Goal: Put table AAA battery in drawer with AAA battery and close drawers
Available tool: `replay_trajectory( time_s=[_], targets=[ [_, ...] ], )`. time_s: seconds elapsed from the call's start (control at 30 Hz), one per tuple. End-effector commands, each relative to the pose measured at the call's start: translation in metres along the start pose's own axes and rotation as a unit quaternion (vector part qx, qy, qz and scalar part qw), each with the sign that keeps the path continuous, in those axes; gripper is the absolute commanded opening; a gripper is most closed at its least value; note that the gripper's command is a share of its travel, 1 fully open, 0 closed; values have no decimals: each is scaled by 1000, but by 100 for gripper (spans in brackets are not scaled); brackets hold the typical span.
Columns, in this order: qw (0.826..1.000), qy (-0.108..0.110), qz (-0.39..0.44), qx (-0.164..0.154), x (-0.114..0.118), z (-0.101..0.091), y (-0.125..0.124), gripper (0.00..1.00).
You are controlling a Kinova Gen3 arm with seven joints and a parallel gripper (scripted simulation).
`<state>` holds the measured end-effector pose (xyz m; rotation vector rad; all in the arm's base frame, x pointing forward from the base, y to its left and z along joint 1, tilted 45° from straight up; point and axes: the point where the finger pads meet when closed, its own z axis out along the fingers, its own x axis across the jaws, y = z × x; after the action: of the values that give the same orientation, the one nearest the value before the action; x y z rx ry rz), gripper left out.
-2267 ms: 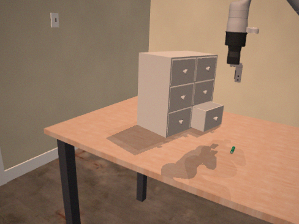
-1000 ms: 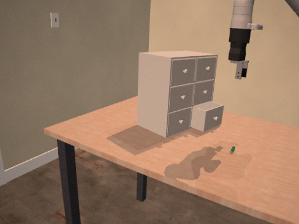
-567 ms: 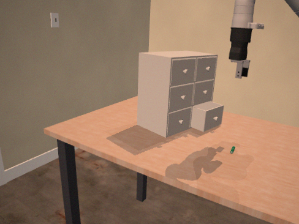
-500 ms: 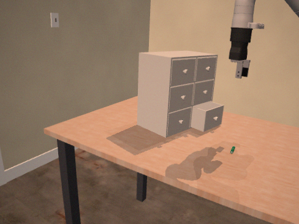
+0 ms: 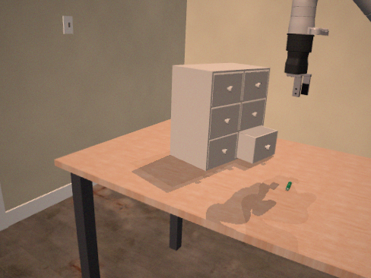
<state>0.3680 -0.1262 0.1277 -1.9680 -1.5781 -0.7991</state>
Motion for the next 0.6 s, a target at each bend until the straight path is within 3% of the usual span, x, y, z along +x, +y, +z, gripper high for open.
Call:
replay_trajectory(
  time_s=[0.0, 0.57],
  targets=[
    [1000, 0, 1, -1, 0, -1, 0, 100],
    [1000, 0, 8, -1, 0, -1, 0, 100]
  ],
)
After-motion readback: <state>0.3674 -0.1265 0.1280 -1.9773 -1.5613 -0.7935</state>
